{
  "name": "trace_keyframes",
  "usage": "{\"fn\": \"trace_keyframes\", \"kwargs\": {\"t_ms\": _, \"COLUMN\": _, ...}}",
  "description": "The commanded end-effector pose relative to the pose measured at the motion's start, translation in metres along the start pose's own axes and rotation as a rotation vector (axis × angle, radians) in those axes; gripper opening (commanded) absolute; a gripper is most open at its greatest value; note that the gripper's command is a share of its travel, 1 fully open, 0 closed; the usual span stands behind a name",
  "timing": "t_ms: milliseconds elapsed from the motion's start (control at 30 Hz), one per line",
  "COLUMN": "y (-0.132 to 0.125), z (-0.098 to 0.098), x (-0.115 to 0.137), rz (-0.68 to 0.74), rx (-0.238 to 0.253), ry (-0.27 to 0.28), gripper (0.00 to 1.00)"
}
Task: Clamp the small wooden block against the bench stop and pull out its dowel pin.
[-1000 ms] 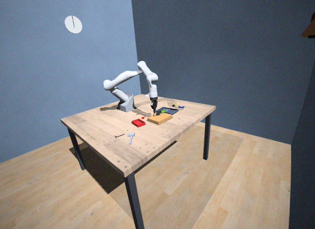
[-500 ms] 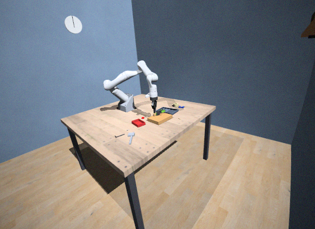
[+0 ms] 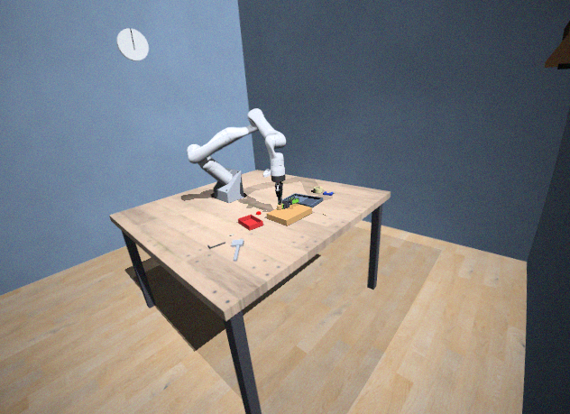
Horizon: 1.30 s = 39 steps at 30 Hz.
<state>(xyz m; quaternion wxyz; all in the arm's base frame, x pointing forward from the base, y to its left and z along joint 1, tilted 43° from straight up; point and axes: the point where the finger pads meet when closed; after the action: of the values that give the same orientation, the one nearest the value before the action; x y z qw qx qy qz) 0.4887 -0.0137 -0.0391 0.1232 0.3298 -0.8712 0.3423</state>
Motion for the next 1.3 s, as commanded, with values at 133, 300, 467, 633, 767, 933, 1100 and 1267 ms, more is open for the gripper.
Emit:
{"fn": "trace_keyframes", "kwargs": {"t_ms": 133, "y": -0.0003, "z": -0.0018, "x": -0.0008, "rz": 0.011, "rx": 0.001, "ry": -0.003, "gripper": 0.1}}
{"fn": "trace_keyframes", "kwargs": {"t_ms": 300, "y": -0.0003, "z": -0.0019, "x": -0.0008, "rz": 0.059, "rx": 0.001, "ry": -0.003, "gripper": 0.1}}
{"fn": "trace_keyframes", "kwargs": {"t_ms": 467, "y": -0.0003, "z": -0.002, "x": -0.0008, "rz": 0.108, "rx": 0.001, "ry": -0.003, "gripper": 0.1}}
{"fn": "trace_keyframes", "kwargs": {"t_ms": 633, "y": -0.0003, "z": -0.0021, "x": -0.0008, "rz": 0.137, "rx": 0.001, "ry": -0.003, "gripper": 0.1}}
{"fn": "trace_keyframes", "kwargs": {"t_ms": 767, "y": -0.0003, "z": -0.0021, "x": -0.0008, "rz": 0.175, "rx": 0.001, "ry": -0.003, "gripper": 0.1}}
{"fn": "trace_keyframes", "kwargs": {"t_ms": 933, "y": -0.0003, "z": -0.0022, "x": -0.0008, "rz": 0.224, "rx": 0.001, "ry": -0.003, "gripper": 0.1}}
{"fn": "trace_keyframes", "kwargs": {"t_ms": 1100, "y": -0.0003, "z": -0.0022, "x": -0.0008, "rz": 0.253, "rx": 0.0, "ry": -0.003, "gripper": 0.1}}
{"fn": "trace_keyframes", "kwargs": {"t_ms": 1267, "y": -0.0003, "z": -0.0023, "x": -0.0008, "rz": 0.301, "rx": 0.0, "ry": -0.003, "gripper": 0.1}}
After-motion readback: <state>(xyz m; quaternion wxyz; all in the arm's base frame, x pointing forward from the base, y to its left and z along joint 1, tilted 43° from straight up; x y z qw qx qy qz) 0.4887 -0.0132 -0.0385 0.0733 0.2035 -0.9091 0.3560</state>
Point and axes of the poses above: the point where the finger pads meet when closed, its own z axis out along the fingers, its own y axis across the jaws, x = y × z, and after that the axes turned 2 degrees about -z, right-handed
